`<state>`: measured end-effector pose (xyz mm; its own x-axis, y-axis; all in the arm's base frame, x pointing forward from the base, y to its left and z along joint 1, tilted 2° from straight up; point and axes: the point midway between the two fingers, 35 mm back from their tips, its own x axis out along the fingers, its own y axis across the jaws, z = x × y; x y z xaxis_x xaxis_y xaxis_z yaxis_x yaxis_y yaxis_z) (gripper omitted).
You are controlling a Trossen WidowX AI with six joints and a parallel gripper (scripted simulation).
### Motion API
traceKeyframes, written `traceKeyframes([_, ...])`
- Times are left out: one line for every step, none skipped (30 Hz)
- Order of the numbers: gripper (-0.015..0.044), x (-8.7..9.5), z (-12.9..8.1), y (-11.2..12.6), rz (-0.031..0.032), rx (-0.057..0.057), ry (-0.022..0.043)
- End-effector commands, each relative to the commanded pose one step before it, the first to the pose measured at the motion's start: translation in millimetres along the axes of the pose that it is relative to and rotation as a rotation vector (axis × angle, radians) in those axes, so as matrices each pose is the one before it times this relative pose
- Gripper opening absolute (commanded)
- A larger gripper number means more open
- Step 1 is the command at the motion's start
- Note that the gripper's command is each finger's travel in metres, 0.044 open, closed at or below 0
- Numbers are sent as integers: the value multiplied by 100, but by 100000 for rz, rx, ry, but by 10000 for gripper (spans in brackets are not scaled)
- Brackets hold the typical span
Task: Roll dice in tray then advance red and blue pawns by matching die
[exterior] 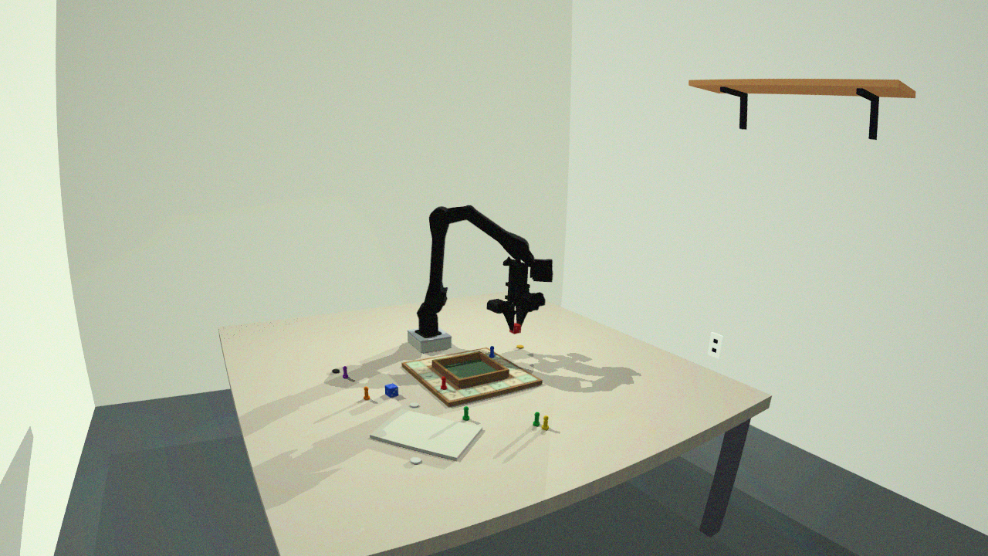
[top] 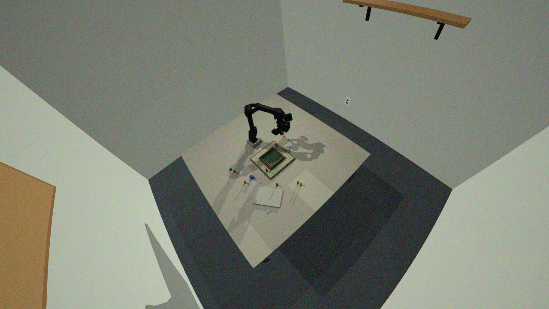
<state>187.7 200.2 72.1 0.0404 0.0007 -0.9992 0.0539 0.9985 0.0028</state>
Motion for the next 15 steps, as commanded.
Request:
traceKeyframes([0,-2533,203,64,841,-393,-570])
traceKeyframes([0,-581,4,-43,-2,0,0])
traceKeyframes([0,-582,-5,-54,-3,0,1])
traceKeyframes([0,-584,-14,-64,-4,0,2])
traceKeyframes([0,-584,-22,-75,-5,0,2])
traceKeyframes([0,-585,-31,-85,-6,0,3])
traceKeyframes([0,-476,-32,-77,-6,0,3])
traceKeyframes([0,-286,-22,-50,-4,0,2])
traceKeyframes([0,-95,-8,-17,-1,0,1])
traceKeyframes([0,0,0,0,0,0,0])
traceKeyframes([0,0,0,0,0,0,0])
traceKeyframes([0,7,29,-25,2,63,-8])
traceKeyframes([0,22,88,-74,7,189,-23])
traceKeyframes([0,37,145,-124,11,315,-39])
traceKeyframes([0,52,203,-175,15,441,-55])
